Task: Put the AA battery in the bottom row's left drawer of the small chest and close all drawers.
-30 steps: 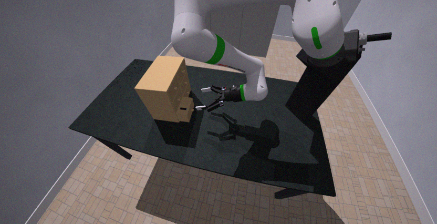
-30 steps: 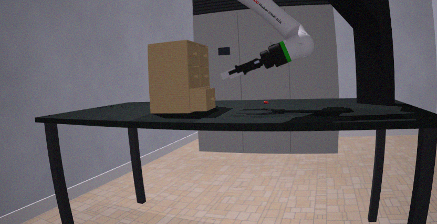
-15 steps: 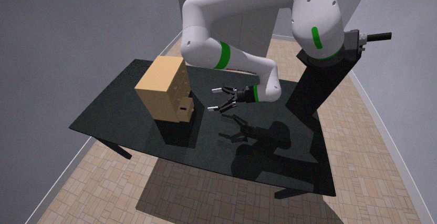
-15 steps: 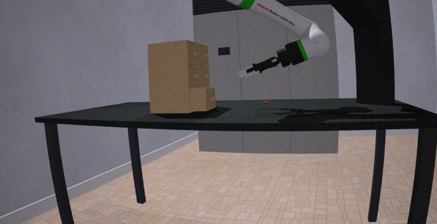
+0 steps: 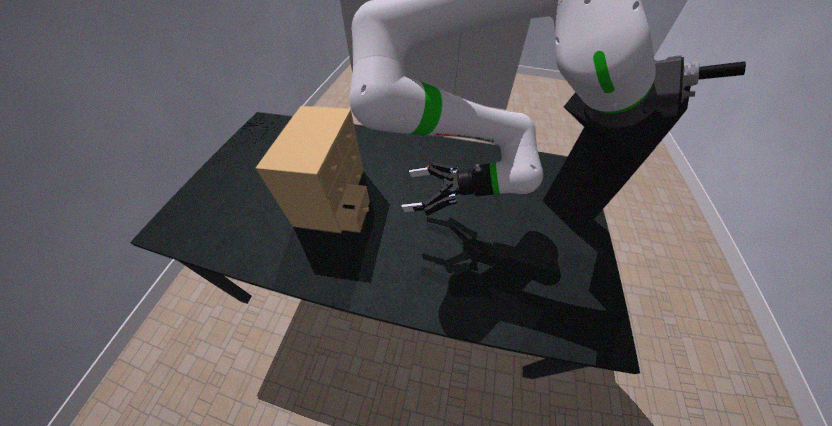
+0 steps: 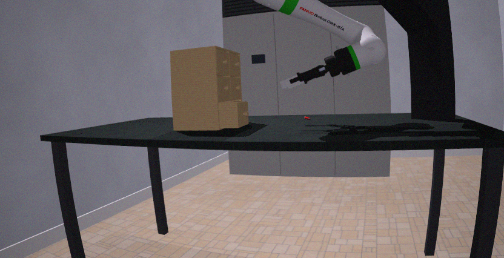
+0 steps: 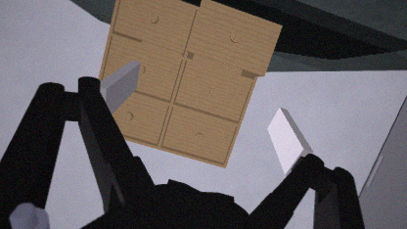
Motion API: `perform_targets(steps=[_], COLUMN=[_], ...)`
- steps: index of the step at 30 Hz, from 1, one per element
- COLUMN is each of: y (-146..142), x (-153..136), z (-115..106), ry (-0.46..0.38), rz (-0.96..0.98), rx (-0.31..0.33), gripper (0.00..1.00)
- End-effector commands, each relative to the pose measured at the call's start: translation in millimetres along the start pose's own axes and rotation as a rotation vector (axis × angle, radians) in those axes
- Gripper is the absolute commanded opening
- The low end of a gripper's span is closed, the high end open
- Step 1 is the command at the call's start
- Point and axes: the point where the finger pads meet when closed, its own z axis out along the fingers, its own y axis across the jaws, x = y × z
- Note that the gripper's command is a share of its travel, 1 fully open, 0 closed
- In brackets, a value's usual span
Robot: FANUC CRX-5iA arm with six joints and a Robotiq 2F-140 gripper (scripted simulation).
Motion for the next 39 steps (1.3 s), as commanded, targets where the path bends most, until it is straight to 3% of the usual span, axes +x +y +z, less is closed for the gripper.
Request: perform_targets(steps=[1,8,17,19,24,34,36,37,39], y=[0,-1,0,0,2,-2,-2,-2,-3], x=[0,-2,-12,-12,-16,-27,-27,-29,-32], z=[0,1,-5,-5,-8,-15,-15,-14,-12], ry=[0.001,0.070,0.411,0.411,0.624,0.851,0.851,0.910,0.942], rz=[0.000,0.002,0.000,0.000,0.004,-0.021,-0.021,-0.022,-0.028], rx=[0.000,0.003,0.000,0.000,-0.004,0.008,0.008,0.012,0.015], gripper=[1.00,1.00,1.00,1.00,1.00,1.00,1.00,1.00,1.00])
